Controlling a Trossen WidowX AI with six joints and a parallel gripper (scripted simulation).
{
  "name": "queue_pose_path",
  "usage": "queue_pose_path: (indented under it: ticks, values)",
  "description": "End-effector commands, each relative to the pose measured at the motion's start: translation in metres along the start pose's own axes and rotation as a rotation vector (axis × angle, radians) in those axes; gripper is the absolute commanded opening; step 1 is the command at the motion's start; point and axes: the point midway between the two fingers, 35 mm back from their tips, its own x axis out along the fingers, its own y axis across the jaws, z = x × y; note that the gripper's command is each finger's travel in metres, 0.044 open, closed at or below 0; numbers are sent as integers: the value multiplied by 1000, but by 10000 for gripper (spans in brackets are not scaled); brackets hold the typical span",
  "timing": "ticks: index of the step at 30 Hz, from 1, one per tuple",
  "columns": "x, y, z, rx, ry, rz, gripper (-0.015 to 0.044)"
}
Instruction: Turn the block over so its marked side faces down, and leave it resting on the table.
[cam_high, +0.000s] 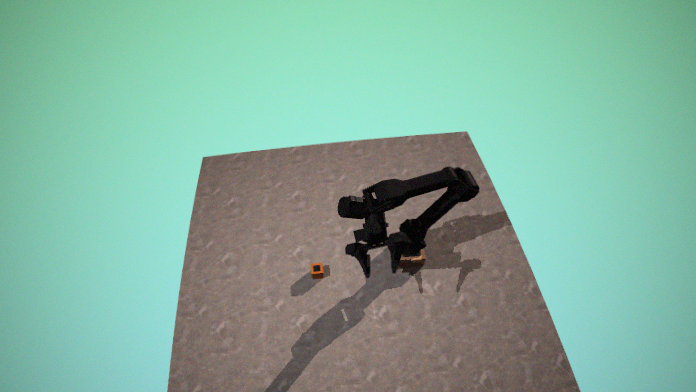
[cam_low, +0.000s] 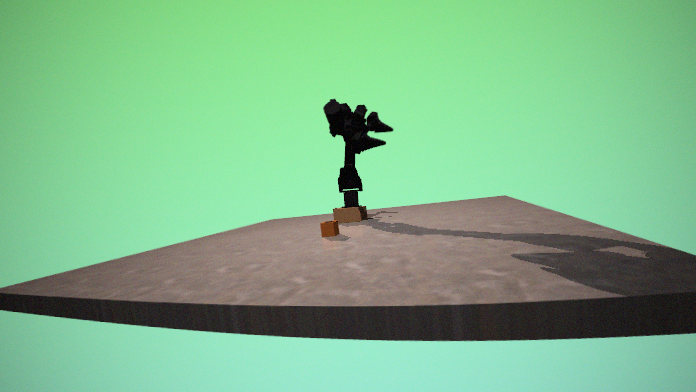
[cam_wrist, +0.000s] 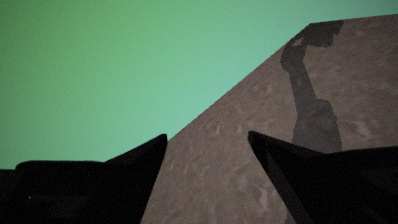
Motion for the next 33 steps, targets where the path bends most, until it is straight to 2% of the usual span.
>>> queue_pose_path:
  ticks: [1, 4, 10, 22, 33]
  values:
    - [0, -1, 0, 2, 2, -5, 426]
    - [1, -20, 3, 34, 34, -80, 440]
    - [-9, -102, 8, 235, 176, -397, 440]
    - [-77, -263, -28, 721, 538, -1085, 440]
    - [-79, -269, -33, 740, 559, -1123, 440]
